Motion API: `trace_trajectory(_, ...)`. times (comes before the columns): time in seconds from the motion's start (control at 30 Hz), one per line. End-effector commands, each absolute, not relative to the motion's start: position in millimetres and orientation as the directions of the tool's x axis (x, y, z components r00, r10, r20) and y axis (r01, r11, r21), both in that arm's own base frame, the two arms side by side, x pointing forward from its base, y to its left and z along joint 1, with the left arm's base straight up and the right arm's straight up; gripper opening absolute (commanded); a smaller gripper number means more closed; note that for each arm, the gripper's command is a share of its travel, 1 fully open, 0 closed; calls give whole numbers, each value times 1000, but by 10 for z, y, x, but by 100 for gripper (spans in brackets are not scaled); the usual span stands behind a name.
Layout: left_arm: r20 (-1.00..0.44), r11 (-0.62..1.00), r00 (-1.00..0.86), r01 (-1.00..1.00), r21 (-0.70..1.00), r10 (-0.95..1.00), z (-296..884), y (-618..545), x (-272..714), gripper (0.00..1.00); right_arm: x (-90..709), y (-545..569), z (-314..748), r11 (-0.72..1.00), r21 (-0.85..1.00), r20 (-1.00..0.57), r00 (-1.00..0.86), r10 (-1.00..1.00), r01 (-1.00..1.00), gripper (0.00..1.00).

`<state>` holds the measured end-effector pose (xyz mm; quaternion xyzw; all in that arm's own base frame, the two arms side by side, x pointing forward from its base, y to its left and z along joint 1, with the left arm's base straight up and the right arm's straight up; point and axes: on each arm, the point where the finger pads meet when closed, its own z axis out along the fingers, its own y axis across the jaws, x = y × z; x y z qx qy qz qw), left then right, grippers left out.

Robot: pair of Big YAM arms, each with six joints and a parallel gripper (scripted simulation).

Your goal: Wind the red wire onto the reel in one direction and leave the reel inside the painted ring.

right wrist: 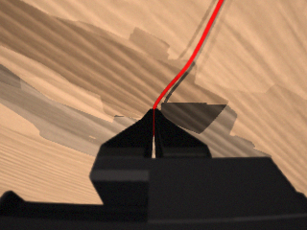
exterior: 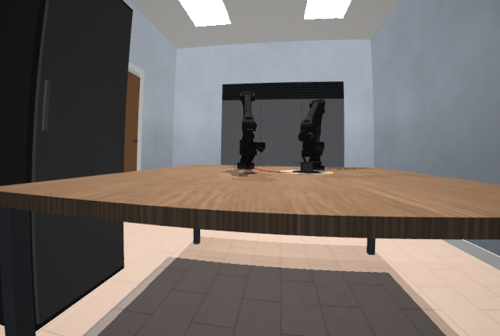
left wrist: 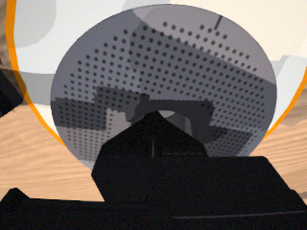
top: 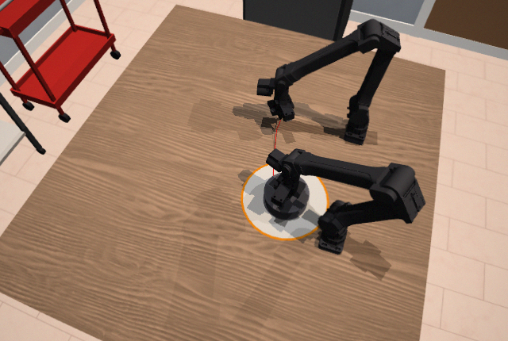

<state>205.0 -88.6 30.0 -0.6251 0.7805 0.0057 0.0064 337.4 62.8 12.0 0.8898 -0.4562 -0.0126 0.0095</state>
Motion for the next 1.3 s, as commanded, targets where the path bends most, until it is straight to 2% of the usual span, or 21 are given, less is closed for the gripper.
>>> trace_trajectory(0.0,-8,538,-538,-843,-6,-843,350,-938,2110,0,3454,687,237,-602,0,0,602,-798,-798,0)
trace_trajectory(0.1,-23,676,-676,-737,-5,-737,350,-938,2110,0,3450,688,233,-603,0,0,603,-798,-798,0)
trace_trajectory(0.17,-23,676,-676,-737,-5,-737,350,-938,2110,0,3450,688,233,-603,0,0,603,-798,-798,0)
trace_trajectory(0.2,-30,777,-776,-630,0,-630,350,-938,2110,0,3449,688,232,-603,0,0,603,-798,-798,0)
trace_trajectory(0.33,-43,895,-895,-445,12,-445,350,-938,2110,0,3443,687,226,-603,0,0,603,-798,-798,0)
trace_trajectory(0.6,-37,999,-999,-12,35,-11,351,-938,2111,0,3434,686,216,-603,0,0,603,-798,-798,0)
trace_trajectory(0.67,-34,994,-994,99,41,101,359,-944,2118,0,3434,686,216,-603,0,0,603,-798,-798,0)
trace_trajectory(0.73,-34,994,-994,99,41,101,359,-944,2118,0,3434,686,216,-603,0,0,603,-798,-798,0)
trace_trajectory(0.77,-28,970,-970,239,44,241,369,-950,2127,0,3434,686,216,-603,0,0,603,-798,-798,0)
trace_trajectory(0.87,-20,919,-919,392,48,393,418,-980,2170,0,3434,686,216,-603,0,0,603,-798,-798,0)
trace_trajectory(1.13,9,660,-661,750,33,751,518,-1044,2282,0,3434,686,216,-603,0,0,603,-798,-798,0)
trace_trajectory(1.23,9,524,-524,851,15,851,518,-1044,2282,10,3432,679,211,-601,0,0,601,-799,-799,0)
trace_trajectory(1.27,9,524,-524,851,15,851,518,-1044,2282,10,3432,679,211,-601,0,0,601,-799,-799,0)
